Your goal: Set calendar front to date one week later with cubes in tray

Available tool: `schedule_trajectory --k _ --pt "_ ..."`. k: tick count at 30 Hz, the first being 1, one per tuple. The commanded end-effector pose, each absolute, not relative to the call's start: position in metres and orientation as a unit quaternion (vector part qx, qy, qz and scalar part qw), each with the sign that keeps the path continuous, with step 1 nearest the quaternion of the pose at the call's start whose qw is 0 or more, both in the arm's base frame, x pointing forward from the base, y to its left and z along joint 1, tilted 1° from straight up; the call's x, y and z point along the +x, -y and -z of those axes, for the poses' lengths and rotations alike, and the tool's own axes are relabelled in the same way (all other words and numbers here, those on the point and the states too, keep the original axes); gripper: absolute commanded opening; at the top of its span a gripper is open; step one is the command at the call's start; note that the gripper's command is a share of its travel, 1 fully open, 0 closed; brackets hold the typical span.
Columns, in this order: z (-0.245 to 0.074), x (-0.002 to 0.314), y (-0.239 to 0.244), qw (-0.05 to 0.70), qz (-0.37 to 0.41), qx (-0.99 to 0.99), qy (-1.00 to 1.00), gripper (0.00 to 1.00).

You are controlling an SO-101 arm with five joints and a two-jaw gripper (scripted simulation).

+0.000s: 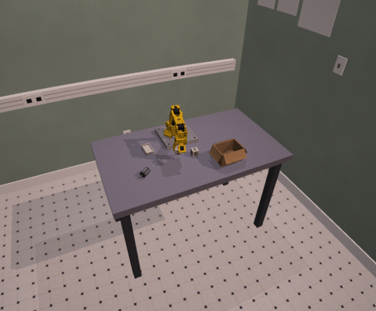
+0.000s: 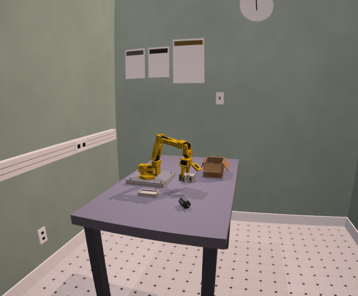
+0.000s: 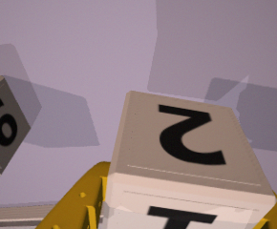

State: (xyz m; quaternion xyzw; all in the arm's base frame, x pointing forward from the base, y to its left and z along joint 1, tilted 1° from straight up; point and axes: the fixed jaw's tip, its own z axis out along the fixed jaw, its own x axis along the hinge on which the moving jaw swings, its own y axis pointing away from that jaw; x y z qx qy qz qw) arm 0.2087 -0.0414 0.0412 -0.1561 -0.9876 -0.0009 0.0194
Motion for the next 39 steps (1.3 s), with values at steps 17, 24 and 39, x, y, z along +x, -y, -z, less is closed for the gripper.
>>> schedule_trajectory --k 17,24,39 --pt "-0.0483 0.2112 0.0407 0.006 0.001 -0.142 0.99 0.0" --pt "-0.0482 0.2107 0.0413 0.006 0.001 -0.125 0.992 0.0" --pt "-0.0475 0.2077 0.0447 0.006 0.001 -0.033 0.999 0.0"
